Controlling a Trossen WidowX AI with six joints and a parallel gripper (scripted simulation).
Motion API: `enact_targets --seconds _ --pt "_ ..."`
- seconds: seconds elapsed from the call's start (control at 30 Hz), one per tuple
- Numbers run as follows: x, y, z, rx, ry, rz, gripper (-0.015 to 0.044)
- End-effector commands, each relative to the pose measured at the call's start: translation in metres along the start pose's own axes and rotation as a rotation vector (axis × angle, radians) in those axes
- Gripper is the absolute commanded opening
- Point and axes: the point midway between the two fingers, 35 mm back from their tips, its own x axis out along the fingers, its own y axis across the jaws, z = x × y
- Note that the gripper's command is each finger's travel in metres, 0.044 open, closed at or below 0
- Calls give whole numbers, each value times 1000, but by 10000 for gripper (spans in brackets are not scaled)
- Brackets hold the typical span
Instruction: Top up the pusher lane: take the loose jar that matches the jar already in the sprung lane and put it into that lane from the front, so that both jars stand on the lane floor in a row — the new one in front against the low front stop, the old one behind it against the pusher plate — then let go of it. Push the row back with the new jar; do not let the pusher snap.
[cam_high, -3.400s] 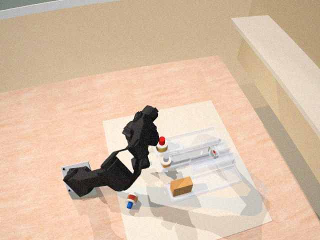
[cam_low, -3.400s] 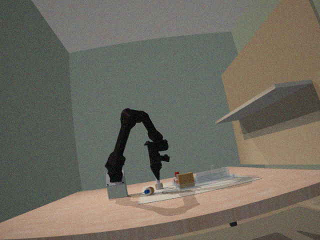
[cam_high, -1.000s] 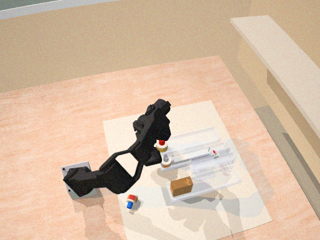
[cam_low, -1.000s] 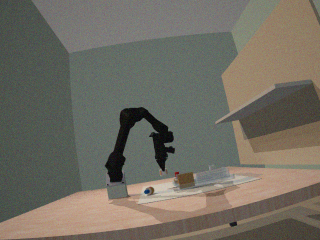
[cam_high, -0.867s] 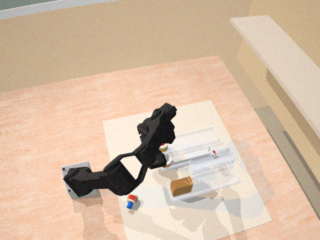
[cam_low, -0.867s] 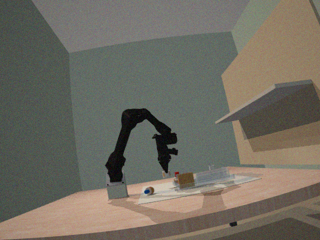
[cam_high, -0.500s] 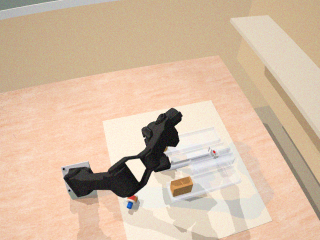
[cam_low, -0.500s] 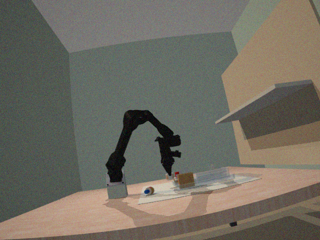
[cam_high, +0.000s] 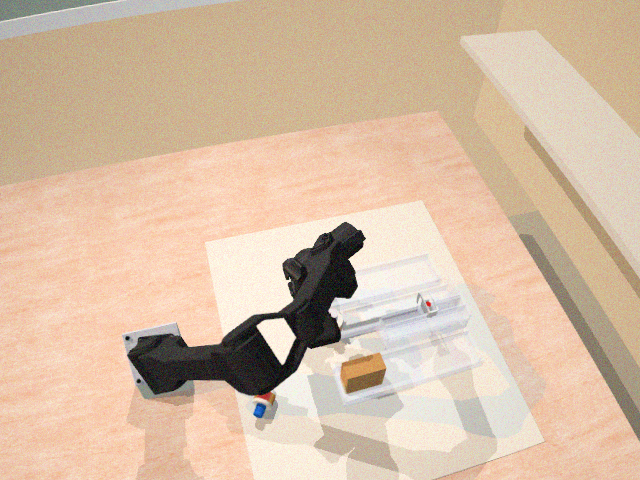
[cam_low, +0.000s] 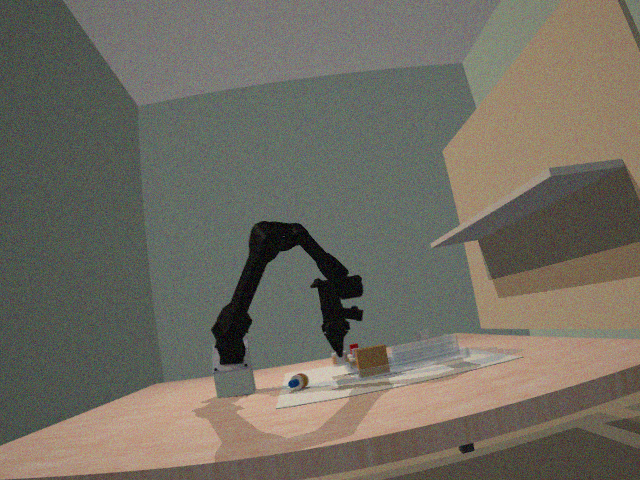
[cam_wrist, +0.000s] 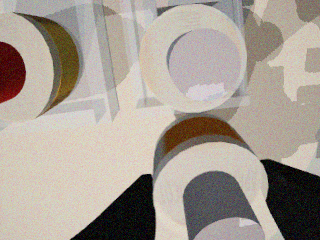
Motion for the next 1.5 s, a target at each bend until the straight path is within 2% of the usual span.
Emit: enact_targets --seconds 0.0,1.47 --pt "2 0 1 -6 3 -4 0" --pt "2 0 19 -5 2 -4 0"
